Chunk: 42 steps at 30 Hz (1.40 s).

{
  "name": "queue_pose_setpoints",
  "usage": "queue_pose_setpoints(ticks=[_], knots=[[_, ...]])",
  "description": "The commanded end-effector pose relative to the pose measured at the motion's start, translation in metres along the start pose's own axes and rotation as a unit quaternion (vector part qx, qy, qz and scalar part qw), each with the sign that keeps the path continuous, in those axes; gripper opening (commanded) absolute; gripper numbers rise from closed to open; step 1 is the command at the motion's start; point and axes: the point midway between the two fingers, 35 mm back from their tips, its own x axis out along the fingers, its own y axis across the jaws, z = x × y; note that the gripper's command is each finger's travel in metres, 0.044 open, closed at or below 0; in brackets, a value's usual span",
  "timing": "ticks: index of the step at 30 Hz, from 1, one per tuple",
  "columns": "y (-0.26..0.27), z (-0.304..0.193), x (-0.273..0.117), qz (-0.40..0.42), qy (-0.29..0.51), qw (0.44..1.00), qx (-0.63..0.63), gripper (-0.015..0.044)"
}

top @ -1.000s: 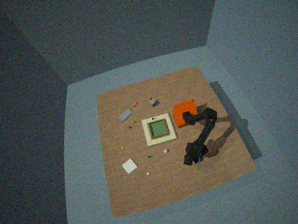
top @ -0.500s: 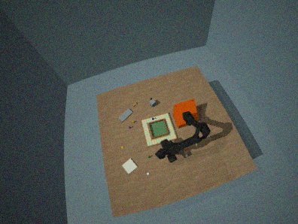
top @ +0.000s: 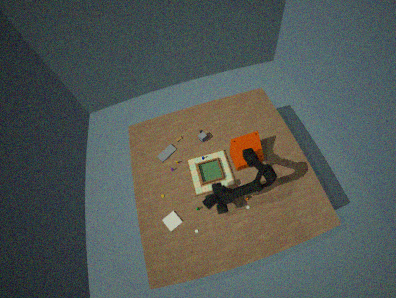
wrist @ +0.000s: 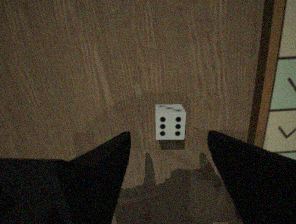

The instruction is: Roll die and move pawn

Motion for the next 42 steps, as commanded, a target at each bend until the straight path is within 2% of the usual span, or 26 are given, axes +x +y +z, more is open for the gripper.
queue_pose_setpoints(ticks=[1, 23, 29, 36, 39, 42], knots=[[-0.003, -0.001, 0.006, -0.004, 0.002, 1.0, 0.004, 0.0275], [-0.003, -0.001, 0.037, -0.003, 0.002, 1.0, 0.004, 0.0275], [-0.003, -0.001, 0.037, -0.003, 0.002, 1.0, 0.004, 0.0118], [-0.003, -0.001, 0.037, -0.003, 0.002, 1.0, 0.004, 0.0071], [-0.003, 0.0, 0.033, -0.004, 0.002, 1.0, 0.004, 0.0], [-0.006, 0.004, 0.015, -0.007, 0.001, 1.0, 0.004, 0.0]])
